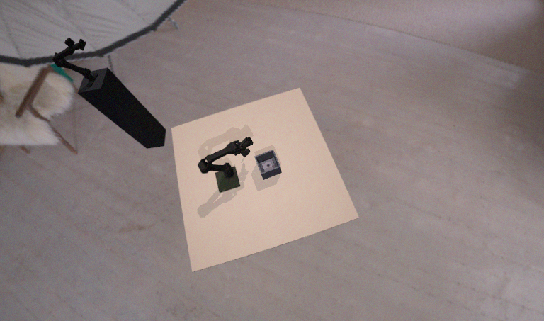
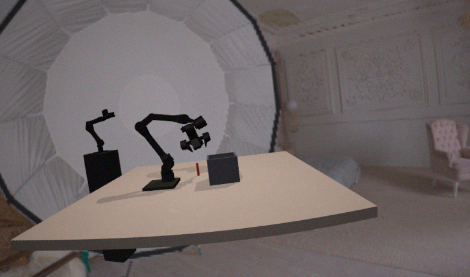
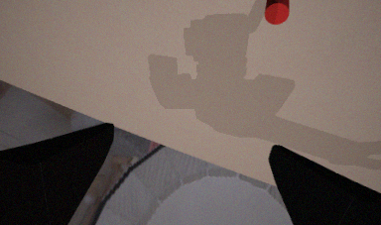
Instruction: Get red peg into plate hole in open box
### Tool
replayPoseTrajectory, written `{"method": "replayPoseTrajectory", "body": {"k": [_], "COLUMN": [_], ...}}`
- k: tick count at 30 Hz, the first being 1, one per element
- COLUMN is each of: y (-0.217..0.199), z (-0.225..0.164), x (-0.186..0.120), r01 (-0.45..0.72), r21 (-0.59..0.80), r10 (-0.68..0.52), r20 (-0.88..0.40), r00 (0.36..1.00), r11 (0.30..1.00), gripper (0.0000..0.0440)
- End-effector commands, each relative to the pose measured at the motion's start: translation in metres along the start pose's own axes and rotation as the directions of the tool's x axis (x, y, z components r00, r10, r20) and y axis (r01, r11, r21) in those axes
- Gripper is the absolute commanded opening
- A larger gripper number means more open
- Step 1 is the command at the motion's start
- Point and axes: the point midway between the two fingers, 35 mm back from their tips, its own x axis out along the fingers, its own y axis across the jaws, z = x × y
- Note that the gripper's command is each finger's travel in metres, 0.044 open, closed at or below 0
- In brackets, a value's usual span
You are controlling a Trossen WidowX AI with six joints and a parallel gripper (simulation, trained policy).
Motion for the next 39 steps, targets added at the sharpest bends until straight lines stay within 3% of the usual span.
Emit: {"method": "replayPoseTrajectory", "body": {"k": [1, 17, 33, 36, 39], "y": [-0.013, -0.038, -0.052, -0.054, -0.054], "z": [0.007, 0.033, 0.069, 0.074, 0.078], "x": [0.006, 0.024, 0.054, 0.059, 0.064], "r01": [0.082, 0.264, 0.326, 0.328, 0.326], "r21": [0.049, 0.088, 0.108, 0.111, 0.105], "r10": [-0.085, -0.278, -0.343, -0.345, -0.341], "r20": [0.073, 0.297, 0.375, 0.386, 0.394], "r00": [0.994, 0.913, 0.861, 0.856, 0.854], "r11": [0.995, 0.96, 0.939, 0.938, 0.939], "gripper": [0.044, 0.044, 0.0438, 0.0424, 0.0372]}}
